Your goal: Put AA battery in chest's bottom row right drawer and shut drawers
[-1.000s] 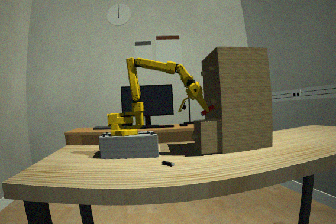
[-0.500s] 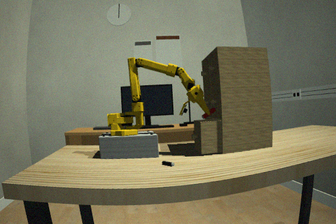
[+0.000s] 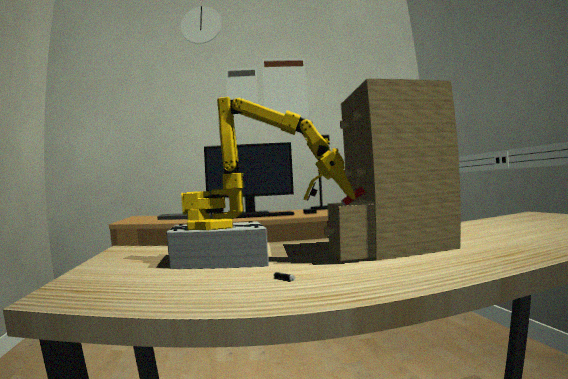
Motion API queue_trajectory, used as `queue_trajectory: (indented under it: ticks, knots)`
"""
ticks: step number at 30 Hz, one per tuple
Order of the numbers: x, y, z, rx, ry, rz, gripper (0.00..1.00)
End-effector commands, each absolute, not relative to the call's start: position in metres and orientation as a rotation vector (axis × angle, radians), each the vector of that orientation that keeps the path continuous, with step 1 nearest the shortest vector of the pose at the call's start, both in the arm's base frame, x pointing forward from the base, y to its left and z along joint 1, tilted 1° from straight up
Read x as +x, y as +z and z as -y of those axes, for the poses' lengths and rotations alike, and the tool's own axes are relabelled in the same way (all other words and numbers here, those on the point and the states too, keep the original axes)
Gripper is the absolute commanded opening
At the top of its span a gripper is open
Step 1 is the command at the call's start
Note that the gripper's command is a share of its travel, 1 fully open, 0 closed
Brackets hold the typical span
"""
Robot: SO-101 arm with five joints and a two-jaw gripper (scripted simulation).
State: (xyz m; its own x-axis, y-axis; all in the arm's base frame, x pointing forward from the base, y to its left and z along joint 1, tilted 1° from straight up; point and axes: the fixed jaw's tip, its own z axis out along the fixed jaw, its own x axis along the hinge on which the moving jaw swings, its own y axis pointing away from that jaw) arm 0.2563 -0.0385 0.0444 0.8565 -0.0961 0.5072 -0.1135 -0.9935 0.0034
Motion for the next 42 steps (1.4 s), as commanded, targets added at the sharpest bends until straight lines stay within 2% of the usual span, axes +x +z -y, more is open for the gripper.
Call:
queue_trajectory:
  ticks: [1, 42]
  knots:
    - [0.255, 0.038, 0.037, 3.006, 0.796, 0.176, 0.00]
    - [0.251, 0.025, 0.035, 3.007, 0.796, 0.172, 0.00]
